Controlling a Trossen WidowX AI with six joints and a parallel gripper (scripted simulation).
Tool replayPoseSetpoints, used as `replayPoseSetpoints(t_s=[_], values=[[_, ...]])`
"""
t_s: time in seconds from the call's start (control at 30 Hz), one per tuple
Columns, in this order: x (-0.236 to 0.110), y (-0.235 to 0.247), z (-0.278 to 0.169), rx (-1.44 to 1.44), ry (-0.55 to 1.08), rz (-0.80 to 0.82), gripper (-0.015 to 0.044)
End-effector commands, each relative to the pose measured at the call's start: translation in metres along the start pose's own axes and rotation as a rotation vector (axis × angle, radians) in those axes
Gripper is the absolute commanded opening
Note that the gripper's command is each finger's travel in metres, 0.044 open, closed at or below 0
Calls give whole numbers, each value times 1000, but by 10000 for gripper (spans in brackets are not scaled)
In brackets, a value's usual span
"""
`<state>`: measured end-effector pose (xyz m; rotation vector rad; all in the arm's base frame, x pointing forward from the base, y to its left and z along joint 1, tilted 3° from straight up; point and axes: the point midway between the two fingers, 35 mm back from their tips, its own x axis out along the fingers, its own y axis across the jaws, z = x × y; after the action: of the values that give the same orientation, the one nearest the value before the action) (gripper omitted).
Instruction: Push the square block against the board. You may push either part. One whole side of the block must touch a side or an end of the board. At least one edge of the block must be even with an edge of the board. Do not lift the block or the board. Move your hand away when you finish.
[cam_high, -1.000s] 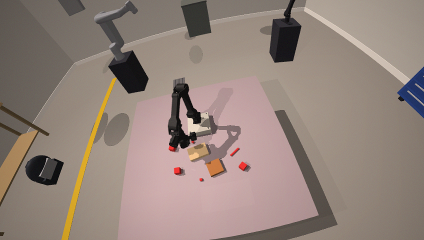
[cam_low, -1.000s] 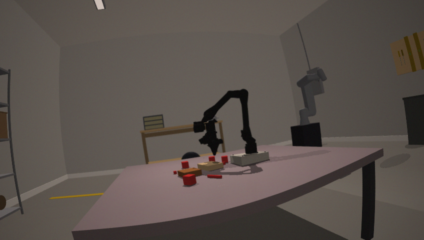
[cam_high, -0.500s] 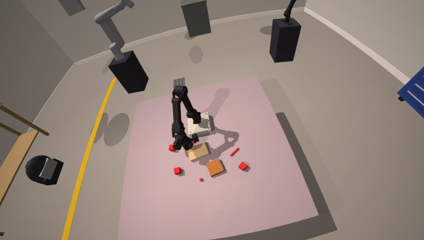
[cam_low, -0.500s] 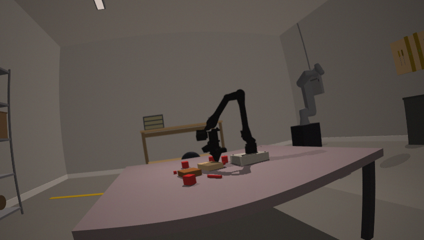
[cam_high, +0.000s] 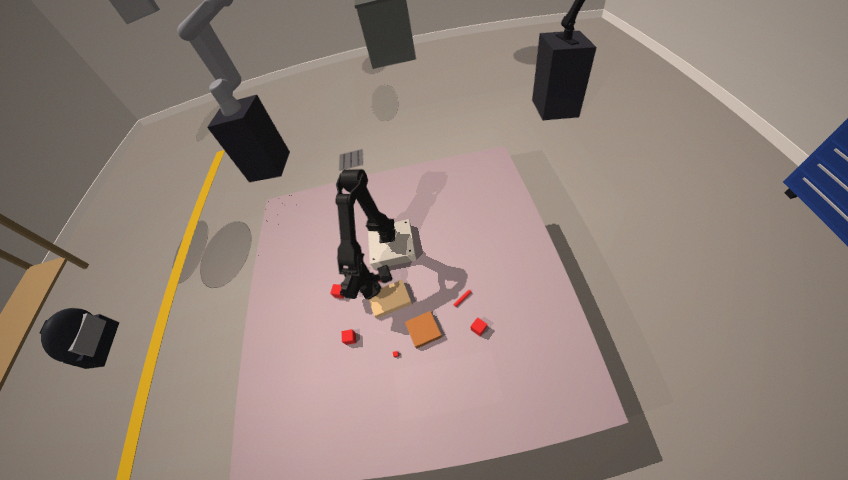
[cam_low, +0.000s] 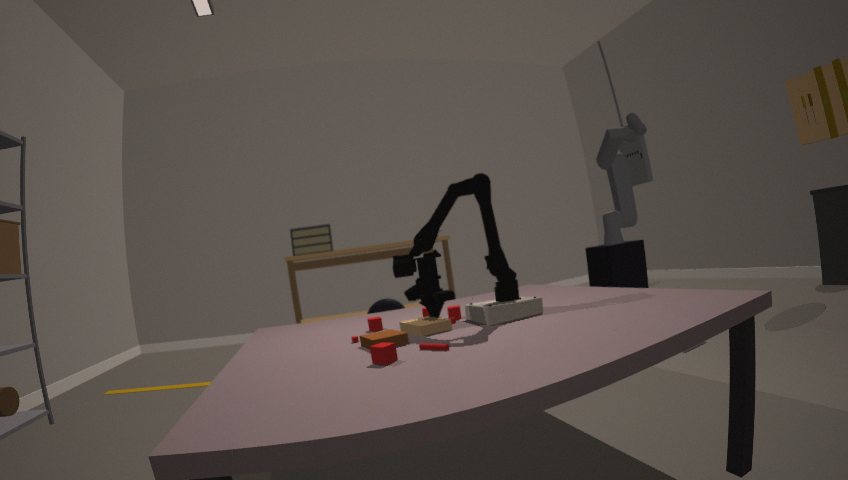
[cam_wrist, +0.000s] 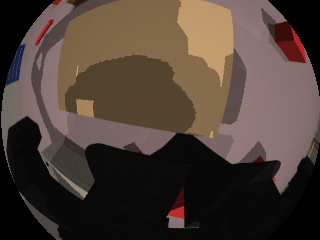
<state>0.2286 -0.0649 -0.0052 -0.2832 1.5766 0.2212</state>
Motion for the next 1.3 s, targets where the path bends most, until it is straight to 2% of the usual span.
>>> replayPoseSetpoints(t_s=[0.0, 0.33, 1.27], values=[[-1, -1, 7, 4, -2, 1, 0], [-1, -2, 14, 4, -2, 1, 0], [1, -1, -32, 4, 1, 1, 0]])
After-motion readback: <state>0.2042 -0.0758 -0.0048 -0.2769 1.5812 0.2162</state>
